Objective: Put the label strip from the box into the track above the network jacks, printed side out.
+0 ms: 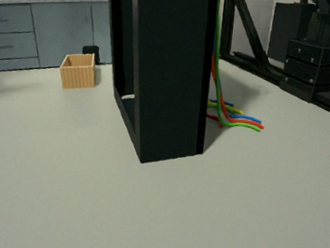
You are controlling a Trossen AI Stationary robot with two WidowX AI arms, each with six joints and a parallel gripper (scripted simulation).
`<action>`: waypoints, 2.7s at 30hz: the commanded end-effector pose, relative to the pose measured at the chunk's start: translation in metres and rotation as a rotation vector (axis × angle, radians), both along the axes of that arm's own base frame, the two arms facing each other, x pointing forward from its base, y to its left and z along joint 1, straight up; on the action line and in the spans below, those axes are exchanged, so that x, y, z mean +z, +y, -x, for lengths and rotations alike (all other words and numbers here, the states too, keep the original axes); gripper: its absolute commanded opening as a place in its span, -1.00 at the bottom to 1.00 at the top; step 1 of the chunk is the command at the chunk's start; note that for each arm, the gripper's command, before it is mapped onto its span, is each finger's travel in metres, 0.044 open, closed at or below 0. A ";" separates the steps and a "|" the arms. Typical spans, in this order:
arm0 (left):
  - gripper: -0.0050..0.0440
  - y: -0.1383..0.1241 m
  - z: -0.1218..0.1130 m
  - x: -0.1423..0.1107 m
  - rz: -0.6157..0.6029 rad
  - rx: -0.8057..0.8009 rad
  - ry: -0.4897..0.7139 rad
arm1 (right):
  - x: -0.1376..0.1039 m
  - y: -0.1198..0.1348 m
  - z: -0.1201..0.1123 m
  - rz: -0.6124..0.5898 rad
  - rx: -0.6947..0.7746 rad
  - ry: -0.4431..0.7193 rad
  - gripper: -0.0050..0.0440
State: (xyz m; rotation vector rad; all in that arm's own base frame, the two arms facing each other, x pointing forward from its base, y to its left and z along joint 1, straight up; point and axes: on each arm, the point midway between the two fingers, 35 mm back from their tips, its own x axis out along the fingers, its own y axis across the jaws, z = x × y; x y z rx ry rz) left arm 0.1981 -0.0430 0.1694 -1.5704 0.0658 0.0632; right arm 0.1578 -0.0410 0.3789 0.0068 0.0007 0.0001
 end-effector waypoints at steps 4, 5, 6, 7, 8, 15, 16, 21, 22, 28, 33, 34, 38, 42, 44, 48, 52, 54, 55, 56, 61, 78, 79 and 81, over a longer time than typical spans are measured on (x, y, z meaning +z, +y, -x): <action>-1.00 0.000 0.001 0.009 0.010 0.000 -0.007 | 0.004 0.001 0.000 0.011 0.000 -0.002 1.00; -1.00 0.000 0.001 0.013 0.010 0.000 -0.009 | 0.004 0.001 0.000 0.011 0.000 -0.002 1.00; -1.00 0.000 0.001 0.015 0.011 0.000 -0.012 | 0.004 0.001 0.000 0.011 0.000 -0.002 1.00; -1.00 0.000 0.000 0.015 0.011 -0.001 -0.011 | 0.004 0.001 0.000 0.011 0.000 -0.002 1.00; -1.00 0.001 0.000 0.015 0.007 -0.001 -0.010 | 0.004 0.001 0.000 0.011 0.000 -0.002 1.00; -1.00 0.020 -0.004 0.023 0.006 -0.001 -0.015 | 0.004 0.001 0.000 0.011 0.000 -0.002 1.00; -1.00 0.020 -0.003 0.024 0.005 -0.018 -0.015 | 0.004 0.001 0.000 0.011 0.000 -0.002 1.00; -1.00 0.028 -0.003 0.026 0.002 -0.001 -0.017 | 0.004 0.001 0.000 0.011 0.000 -0.002 1.00; -1.00 0.029 -0.003 0.027 0.001 -0.001 -0.017 | 0.004 0.001 0.000 0.011 0.000 -0.002 1.00; -0.40 0.030 -0.003 0.027 0.000 -0.001 -0.014 | 0.004 0.001 0.000 0.011 0.000 -0.002 1.00; 0.09 0.030 -0.004 0.021 0.001 0.000 -0.003 | 0.004 0.001 0.000 0.011 0.000 -0.002 1.00; 0.18 0.030 -0.004 0.021 0.001 0.000 -0.003 | 0.004 0.001 0.000 0.011 0.000 -0.002 1.00; 0.38 0.030 -0.004 0.021 0.001 0.000 -0.003 | 0.004 0.001 0.000 0.011 0.000 -0.002 1.00; 0.73 0.030 -0.004 0.021 0.001 0.000 -0.003 | 0.004 0.001 0.000 0.011 0.000 -0.002 1.00; 0.73 0.030 -0.004 0.021 0.001 0.000 -0.003 | 0.004 0.001 0.000 0.011 0.000 -0.002 1.00; 0.73 0.030 -0.004 0.021 0.001 0.000 -0.003 | 0.004 0.001 0.000 0.011 0.000 -0.002 1.00; 0.73 0.030 -0.004 0.021 0.001 0.000 -0.003 | 0.004 0.001 0.000 0.011 0.000 -0.002 1.00; 0.73 0.030 -0.004 0.021 0.001 0.000 -0.003 | 0.004 0.001 0.000 0.011 0.000 -0.002 1.00; 0.73 0.030 -0.004 0.021 0.001 0.000 -0.003 | 0.004 0.001 0.000 0.011 0.000 -0.002 1.00; 0.73 0.030 -0.004 0.021 0.001 0.000 -0.003 | 0.004 0.001 0.000 0.011 0.000 -0.002 1.00; 0.73 0.030 -0.004 0.021 0.001 0.000 -0.003 | 0.004 0.001 0.000 0.011 0.000 -0.002 1.00; 0.73 0.030 -0.004 0.021 0.001 0.000 -0.003 | 0.004 0.001 0.000 0.011 0.000 -0.002 1.00; 0.73 0.030 -0.004 0.021 0.001 0.000 -0.003 | 0.004 0.001 0.000 0.011 0.000 -0.002 1.00; 0.73 0.030 -0.004 0.021 0.001 0.000 -0.003 | 0.004 0.001 0.000 0.011 0.000 -0.002 1.00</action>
